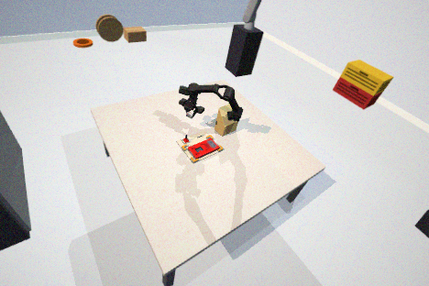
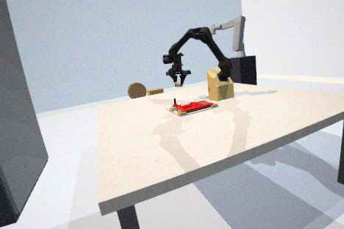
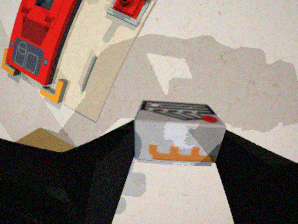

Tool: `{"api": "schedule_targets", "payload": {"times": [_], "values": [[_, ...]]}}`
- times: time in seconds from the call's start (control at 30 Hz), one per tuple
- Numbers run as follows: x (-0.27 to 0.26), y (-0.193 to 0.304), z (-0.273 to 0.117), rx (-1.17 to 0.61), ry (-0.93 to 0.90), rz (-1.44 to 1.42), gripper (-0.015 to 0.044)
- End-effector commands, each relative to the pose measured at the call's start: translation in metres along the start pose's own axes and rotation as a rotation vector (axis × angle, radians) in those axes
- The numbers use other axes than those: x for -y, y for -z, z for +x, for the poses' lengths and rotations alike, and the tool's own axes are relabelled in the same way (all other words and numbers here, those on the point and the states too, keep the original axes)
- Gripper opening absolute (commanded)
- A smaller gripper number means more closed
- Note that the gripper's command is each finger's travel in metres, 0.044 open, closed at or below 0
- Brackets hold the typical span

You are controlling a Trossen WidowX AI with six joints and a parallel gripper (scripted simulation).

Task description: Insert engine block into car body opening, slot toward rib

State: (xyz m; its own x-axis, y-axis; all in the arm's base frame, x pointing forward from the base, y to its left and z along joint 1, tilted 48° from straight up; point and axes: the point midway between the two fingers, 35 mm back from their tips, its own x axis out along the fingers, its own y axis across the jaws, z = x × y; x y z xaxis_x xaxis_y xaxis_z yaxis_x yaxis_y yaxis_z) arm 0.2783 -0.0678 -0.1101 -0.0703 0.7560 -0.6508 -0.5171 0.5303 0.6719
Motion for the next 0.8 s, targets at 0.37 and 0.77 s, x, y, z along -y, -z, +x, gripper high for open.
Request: {"api": "schedule_targets", "payload": {"times": [0.37, 0.77], "values": [[-0.001, 0.018, 0.006, 0.444, -0.012, 0.004, 0.0000], [-0.001, 0.024, 0.007, 0.644, 0.000, 0.005, 0.0000]]}}
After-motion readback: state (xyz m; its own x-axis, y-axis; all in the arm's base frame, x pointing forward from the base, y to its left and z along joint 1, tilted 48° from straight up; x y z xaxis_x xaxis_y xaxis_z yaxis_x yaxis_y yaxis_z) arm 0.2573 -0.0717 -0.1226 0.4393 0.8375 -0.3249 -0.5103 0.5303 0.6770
